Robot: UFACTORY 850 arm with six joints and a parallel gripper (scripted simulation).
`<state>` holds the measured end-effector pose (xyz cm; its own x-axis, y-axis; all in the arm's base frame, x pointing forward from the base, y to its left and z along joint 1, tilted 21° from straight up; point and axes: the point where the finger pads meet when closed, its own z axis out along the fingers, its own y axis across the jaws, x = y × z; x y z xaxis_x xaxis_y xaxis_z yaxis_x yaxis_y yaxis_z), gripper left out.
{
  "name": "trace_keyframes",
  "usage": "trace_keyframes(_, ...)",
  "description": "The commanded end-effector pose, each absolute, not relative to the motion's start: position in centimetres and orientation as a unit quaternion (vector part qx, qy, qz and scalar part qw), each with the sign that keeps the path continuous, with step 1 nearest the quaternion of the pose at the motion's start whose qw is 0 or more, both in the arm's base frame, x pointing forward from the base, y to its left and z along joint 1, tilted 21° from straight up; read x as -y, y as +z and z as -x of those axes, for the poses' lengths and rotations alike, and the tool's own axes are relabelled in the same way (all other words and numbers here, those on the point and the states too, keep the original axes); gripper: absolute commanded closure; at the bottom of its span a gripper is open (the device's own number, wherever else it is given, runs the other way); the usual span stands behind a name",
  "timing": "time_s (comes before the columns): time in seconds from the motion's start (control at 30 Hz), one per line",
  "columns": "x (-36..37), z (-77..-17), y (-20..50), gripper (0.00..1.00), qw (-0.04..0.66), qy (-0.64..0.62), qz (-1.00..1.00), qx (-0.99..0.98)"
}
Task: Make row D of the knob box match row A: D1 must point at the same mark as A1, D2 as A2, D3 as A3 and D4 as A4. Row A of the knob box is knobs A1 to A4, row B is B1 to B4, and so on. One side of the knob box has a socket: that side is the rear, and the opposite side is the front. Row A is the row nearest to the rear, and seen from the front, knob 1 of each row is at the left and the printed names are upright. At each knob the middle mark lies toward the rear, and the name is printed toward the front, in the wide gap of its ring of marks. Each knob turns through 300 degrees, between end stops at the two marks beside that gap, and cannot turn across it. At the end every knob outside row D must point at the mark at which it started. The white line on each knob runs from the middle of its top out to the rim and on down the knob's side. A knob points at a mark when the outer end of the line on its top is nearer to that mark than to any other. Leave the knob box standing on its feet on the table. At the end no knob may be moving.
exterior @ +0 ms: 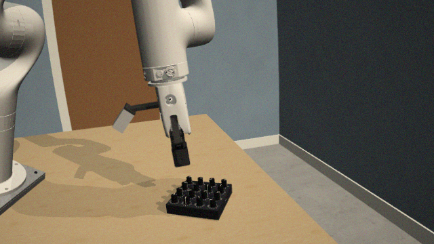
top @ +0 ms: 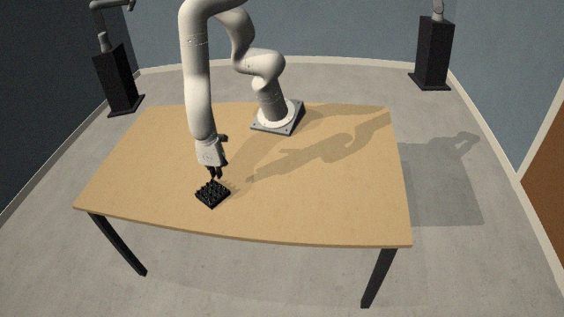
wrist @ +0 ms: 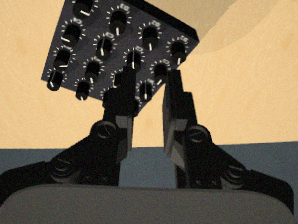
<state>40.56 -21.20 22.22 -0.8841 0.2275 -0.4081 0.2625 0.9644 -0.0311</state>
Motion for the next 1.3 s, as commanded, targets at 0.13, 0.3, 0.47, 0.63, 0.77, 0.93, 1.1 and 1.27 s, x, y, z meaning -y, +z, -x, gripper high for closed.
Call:
trace_keyframes(0.13,21.2,-40.58,22.41,0.81,0.174,-0.041,-0.204,-0.962)
trace_keyframes(0.3,21.2,-40.58,22.41,0.81,0.174,-0.041,-0.207,-0.962)
trace_keyframes(0.47,21.2,-40.58,22.41,0.81,0.174,-0.041,-0.207,-0.962)
trace_keyframes(0.63,21.2,-40.58,22.41,0.81,0.174,-0.041,-0.207,-0.962)
trace_keyframes(0.77,21.2,-40.58,22.41,0.81,0.174,-0.041,-0.207,-0.962)
trace_keyframes(0.93,21.2,-40.58,22.41,0.81,0.174,-0.041,-0.207,-0.962)
trace_keyframes(1.1,21.2,-40.58,22.41,0.81,0.174,-0.041,-0.207,-0.962)
trace_keyframes(1.27,21.2,-40.58,22.41,0.81,0.174,-0.041,-0.207,-0.962)
